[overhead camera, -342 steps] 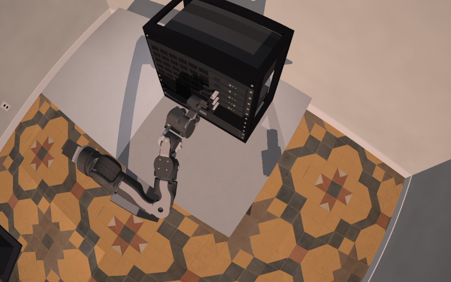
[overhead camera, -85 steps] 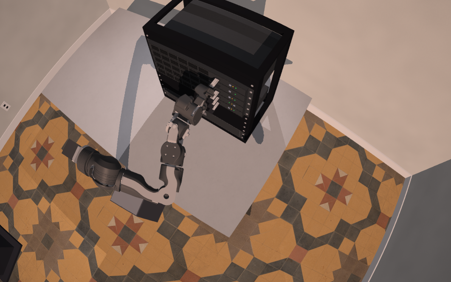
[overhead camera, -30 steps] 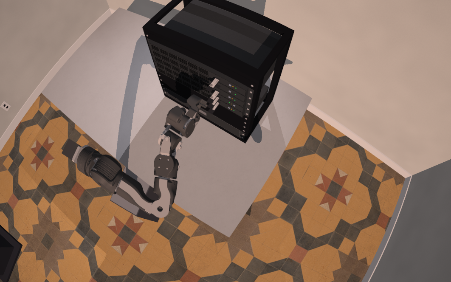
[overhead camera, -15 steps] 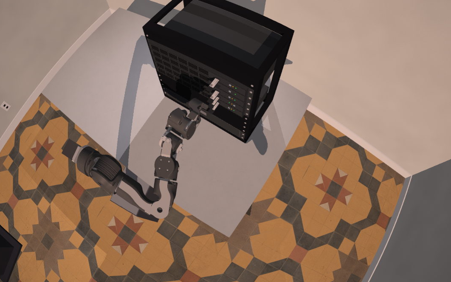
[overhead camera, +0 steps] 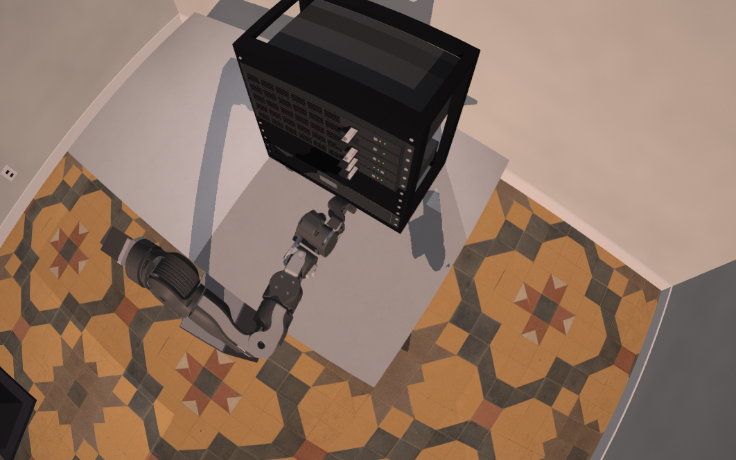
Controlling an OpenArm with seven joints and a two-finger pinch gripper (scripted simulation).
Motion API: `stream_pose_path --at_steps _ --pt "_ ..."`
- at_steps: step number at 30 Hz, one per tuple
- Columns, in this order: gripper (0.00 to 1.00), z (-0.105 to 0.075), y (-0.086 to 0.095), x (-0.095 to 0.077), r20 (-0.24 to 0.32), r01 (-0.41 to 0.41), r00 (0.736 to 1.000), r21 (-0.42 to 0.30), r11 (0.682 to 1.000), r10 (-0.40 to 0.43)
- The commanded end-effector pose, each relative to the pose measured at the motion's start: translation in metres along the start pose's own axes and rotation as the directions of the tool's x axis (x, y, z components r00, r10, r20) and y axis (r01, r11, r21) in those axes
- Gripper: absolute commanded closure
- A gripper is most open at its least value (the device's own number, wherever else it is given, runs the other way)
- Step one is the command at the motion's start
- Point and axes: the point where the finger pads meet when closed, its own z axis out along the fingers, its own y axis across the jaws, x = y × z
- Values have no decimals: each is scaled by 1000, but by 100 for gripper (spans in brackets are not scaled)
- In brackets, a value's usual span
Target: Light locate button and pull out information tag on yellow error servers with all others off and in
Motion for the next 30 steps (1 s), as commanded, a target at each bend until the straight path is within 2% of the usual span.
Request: stream_pose_path --at_steps 1,2,7,11,23,30 --pt "100 1 8 5 -31 18 999 -50 999 -19" --pt "100 1 8 5 -31 18 999 -50 999 -19" --pt "100 2 -22 -4 -31 17 999 -49 999 -19" --pt "100 3 -33 -8 -31 17 999 -49 999 -19" --pt "100 4 -35 -8 -31 17 999 -49 999 -19" --pt "100 15 -35 -8 -31 17 999 -49 999 -18"
